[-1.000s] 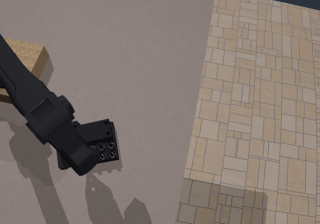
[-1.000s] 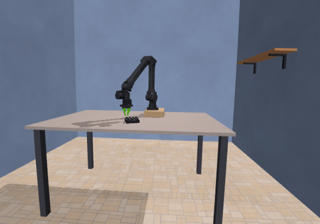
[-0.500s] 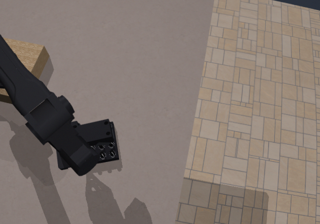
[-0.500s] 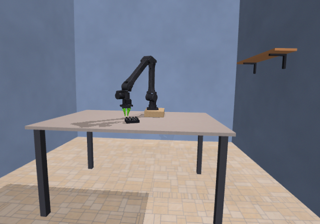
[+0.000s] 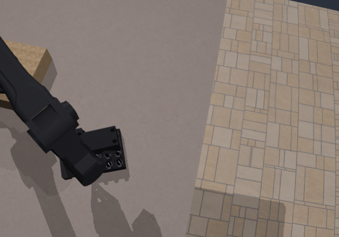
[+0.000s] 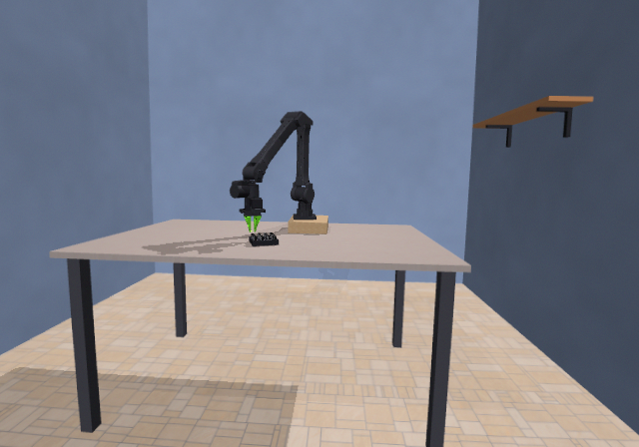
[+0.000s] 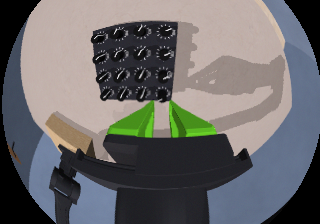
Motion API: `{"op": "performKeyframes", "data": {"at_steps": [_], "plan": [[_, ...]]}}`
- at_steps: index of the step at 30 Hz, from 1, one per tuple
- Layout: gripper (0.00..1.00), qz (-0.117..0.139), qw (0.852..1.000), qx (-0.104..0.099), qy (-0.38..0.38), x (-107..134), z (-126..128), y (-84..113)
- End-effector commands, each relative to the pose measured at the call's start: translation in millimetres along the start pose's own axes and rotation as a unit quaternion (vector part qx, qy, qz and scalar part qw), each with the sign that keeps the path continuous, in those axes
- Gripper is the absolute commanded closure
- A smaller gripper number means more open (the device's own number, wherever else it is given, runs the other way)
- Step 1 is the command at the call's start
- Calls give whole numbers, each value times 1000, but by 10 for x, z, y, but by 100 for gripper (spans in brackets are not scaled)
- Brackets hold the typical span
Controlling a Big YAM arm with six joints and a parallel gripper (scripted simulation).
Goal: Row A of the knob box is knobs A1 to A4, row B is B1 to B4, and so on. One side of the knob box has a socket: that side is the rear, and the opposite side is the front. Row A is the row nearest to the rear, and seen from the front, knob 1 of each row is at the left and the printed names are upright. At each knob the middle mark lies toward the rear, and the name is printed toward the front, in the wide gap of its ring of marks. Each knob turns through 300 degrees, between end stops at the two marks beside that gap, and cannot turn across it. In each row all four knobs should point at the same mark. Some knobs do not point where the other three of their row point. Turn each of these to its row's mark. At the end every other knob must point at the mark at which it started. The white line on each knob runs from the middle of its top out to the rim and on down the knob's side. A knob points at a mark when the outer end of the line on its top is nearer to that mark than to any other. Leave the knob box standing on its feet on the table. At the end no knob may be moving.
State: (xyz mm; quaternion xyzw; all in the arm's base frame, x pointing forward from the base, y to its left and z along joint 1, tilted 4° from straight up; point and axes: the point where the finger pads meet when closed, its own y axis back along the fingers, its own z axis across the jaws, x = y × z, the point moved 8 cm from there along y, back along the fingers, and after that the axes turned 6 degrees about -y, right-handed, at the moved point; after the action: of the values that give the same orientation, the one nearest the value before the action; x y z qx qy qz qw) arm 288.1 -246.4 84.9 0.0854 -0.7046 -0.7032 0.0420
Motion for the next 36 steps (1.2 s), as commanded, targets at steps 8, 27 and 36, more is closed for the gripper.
{"op": "performKeyframes", "data": {"at_steps": [8,27,36], "plan": [[81,-23,999,25,4,-134,-202,185],[81,-17,1000,17,3,-105,-165,62],[81,-11,1000,10,3,-64,-95,-62]]}}
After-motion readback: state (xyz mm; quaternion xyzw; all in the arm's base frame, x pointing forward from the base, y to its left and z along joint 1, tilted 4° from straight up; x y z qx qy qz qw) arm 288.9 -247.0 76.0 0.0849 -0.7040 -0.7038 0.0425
